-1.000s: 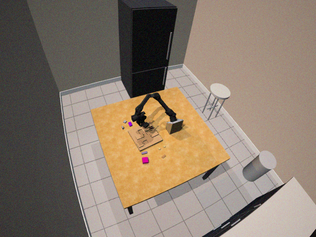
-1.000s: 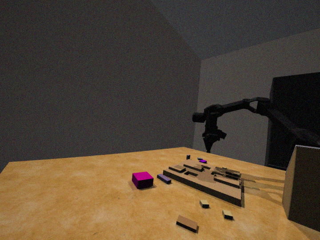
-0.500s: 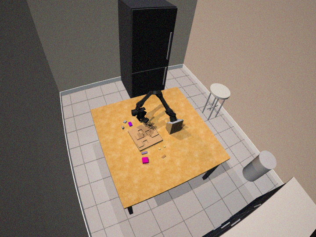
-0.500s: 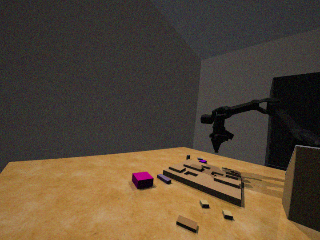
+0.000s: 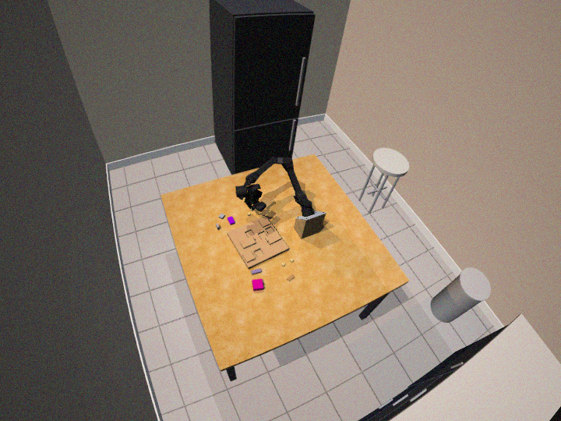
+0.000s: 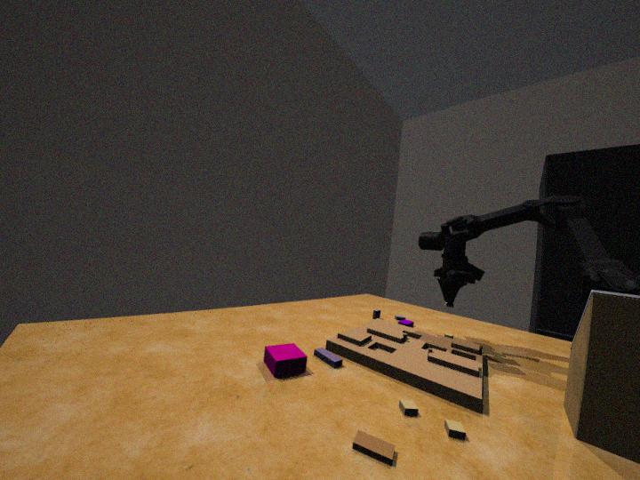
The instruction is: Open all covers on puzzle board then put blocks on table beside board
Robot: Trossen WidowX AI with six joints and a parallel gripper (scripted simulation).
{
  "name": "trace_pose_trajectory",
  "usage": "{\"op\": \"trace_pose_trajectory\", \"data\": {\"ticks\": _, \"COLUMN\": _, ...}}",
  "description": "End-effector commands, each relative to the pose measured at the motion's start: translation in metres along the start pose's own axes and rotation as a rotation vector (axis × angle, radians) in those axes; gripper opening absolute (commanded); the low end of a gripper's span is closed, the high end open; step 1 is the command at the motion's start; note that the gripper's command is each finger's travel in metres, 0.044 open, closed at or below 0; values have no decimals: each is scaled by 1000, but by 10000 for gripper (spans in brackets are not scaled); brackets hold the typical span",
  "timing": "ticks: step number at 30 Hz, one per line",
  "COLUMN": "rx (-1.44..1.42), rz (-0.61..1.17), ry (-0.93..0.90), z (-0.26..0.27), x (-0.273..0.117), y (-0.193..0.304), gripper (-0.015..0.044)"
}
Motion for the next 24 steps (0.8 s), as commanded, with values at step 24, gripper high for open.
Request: {"op": "trace_pose_trajectory", "data": {"ticks": 24, "rx": -9, "rz": -12, "ry": -11, "z": 5, "x": 4, "y": -77, "gripper": 80}}
Point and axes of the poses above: the point midway between the two fingers, 35 mm back from their tips, its own x axis out along the fingers, its own z axis across the jaws, y = z × x, the point moved 10 cm from there along -x, back along the fingers, and after that the axes turned 8 degrees about -x, right-handed, at the moved point
